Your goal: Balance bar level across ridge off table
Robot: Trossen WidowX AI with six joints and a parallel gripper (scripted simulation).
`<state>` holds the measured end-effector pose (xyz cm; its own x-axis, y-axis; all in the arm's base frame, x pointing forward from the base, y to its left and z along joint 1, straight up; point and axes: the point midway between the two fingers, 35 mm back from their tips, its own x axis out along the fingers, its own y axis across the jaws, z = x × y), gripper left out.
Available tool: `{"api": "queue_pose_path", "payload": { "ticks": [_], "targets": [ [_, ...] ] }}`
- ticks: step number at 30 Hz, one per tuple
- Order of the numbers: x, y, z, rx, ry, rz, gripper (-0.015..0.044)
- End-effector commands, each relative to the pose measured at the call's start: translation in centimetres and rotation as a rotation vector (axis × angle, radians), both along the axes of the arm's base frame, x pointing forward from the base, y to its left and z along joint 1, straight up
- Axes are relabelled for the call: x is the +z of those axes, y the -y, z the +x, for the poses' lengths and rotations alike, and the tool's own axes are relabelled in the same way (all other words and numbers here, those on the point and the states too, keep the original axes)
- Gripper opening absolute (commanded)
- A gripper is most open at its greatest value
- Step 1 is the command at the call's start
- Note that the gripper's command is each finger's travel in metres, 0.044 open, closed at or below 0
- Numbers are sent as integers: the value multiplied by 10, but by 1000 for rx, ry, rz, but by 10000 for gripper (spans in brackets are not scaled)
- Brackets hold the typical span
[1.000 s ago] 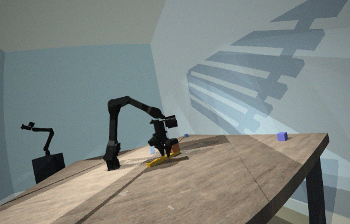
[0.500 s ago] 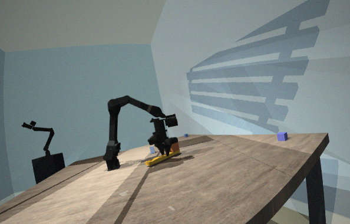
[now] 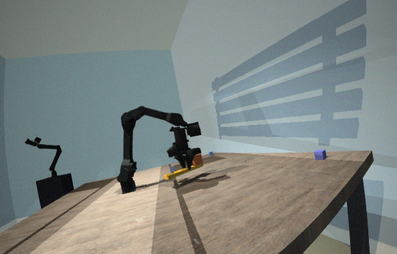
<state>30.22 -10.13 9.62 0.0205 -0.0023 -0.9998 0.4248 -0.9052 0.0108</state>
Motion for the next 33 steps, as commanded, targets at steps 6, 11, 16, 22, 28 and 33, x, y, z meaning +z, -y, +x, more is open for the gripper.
{"api": "queue_pose_path", "payload": {
  "ticks": [6,11,16,22,28,33],
  "targets": [
    [29,0,-1,-4,13,-8,0],
    [42,0,-3,-5,13,-8,0],
    [55,-1,-5,-5,12,-8,0],
    [56,-7,-4,15,11,-8,0],
    [57,-30,0,98,11,-8,0],
    [57,-50,1,168,12,-8,0]
  ]
}}
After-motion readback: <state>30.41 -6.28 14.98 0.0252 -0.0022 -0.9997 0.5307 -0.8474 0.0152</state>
